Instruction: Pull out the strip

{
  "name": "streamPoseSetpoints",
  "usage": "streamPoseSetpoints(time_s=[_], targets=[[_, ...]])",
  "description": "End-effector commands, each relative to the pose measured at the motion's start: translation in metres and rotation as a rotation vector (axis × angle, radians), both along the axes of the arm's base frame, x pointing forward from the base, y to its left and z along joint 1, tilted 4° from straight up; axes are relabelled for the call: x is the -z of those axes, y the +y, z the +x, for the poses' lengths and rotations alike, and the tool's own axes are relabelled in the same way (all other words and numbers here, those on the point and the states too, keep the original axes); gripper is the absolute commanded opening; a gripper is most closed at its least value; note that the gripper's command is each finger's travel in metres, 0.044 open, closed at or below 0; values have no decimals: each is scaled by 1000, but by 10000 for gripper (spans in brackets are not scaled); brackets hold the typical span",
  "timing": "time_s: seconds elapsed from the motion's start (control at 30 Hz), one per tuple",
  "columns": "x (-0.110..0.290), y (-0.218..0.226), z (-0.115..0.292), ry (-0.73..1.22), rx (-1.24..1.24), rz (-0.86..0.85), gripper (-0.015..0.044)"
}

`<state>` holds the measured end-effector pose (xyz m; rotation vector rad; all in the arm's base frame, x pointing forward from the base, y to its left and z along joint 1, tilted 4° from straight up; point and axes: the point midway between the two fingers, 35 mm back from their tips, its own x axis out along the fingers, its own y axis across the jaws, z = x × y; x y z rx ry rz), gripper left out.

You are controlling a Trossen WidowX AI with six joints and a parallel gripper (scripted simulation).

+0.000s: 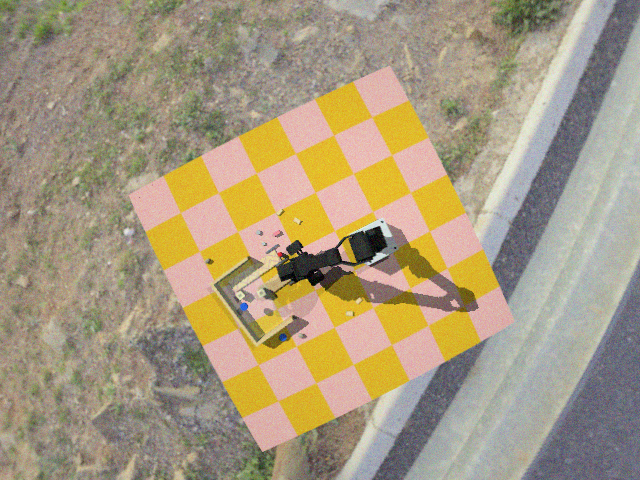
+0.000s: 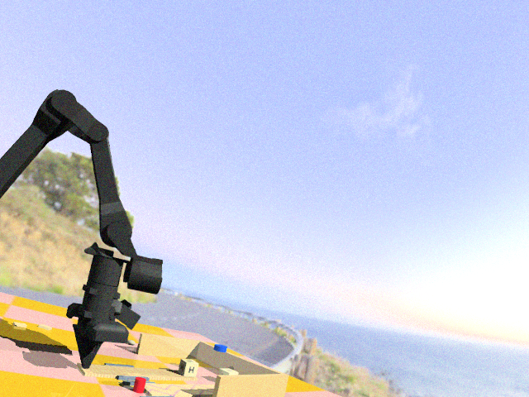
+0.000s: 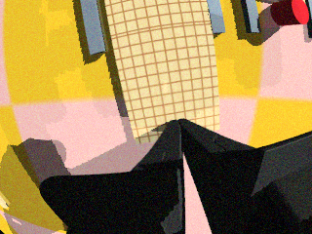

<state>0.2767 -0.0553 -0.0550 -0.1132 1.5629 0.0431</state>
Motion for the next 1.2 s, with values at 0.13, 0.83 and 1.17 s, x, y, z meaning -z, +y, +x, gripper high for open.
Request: streamPoseSetpoints(time_s=[0.13,0.83,1.17], targets=[[6,-1,-22,37,-1,1,0],[6,-4,-46,39,0,1,0],[5,-5,-57,40,0,1,0]])
